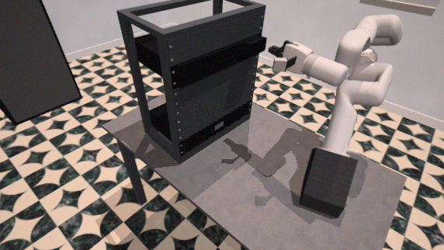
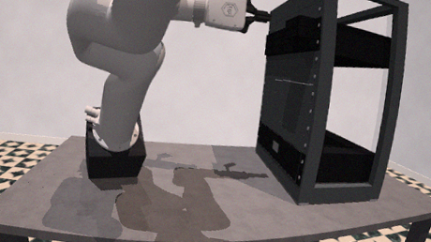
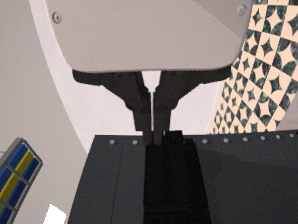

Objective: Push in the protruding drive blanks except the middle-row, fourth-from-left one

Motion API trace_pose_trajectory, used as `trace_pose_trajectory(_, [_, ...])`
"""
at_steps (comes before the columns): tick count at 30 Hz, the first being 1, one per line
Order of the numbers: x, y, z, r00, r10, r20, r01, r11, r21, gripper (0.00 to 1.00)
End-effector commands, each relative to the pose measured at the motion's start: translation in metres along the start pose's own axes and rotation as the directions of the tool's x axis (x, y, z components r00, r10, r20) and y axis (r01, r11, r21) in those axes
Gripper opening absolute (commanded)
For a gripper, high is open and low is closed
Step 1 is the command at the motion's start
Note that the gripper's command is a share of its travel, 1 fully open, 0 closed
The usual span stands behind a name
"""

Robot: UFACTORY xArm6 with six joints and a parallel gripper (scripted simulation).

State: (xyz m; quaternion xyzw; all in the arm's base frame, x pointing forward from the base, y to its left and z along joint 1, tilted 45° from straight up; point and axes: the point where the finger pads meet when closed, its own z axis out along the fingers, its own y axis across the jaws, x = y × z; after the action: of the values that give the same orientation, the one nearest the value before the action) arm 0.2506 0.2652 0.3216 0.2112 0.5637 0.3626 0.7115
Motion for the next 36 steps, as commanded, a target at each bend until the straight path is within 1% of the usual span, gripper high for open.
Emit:
trace_pose_trajectory(1, [-0.003, 0.002, 0.0, 1.0, 0.001, -0.003, -0.001, 1.0, 0.0, 0.0])
trace_pose_trajectory(4, [-0.003, 0.002, 0.004, 1.0, 0.001, -0.003, -0.001, 1.0, 0.0, 0.0])
trace_pose_trajectory(6, [-0.003, 0.002, 0.012, 1.0, 0.001, -0.003, -0.001, 1.0, 0.0, 0.0])
trace_pose_trajectory(8, [-0.003, 0.002, 0.012, 1.0, 0.001, -0.003, -0.001, 1.0, 0.0, 0.0])
trace_pose_trajectory(14, [-0.002, 0.002, 0.044, 1.0, 0.001, -0.003, -0.001, 1.0, 0.0, 0.0])
trace_pose_trajectory(17, [-0.002, 0.002, 0.052, 1.0, 0.001, -0.003, -0.001, 1.0, 0.0, 0.0])
trace_pose_trajectory(36, [-0.003, 0.002, 0.056, 1.0, 0.001, -0.003, -0.001, 1.0, 0.0, 0.0])
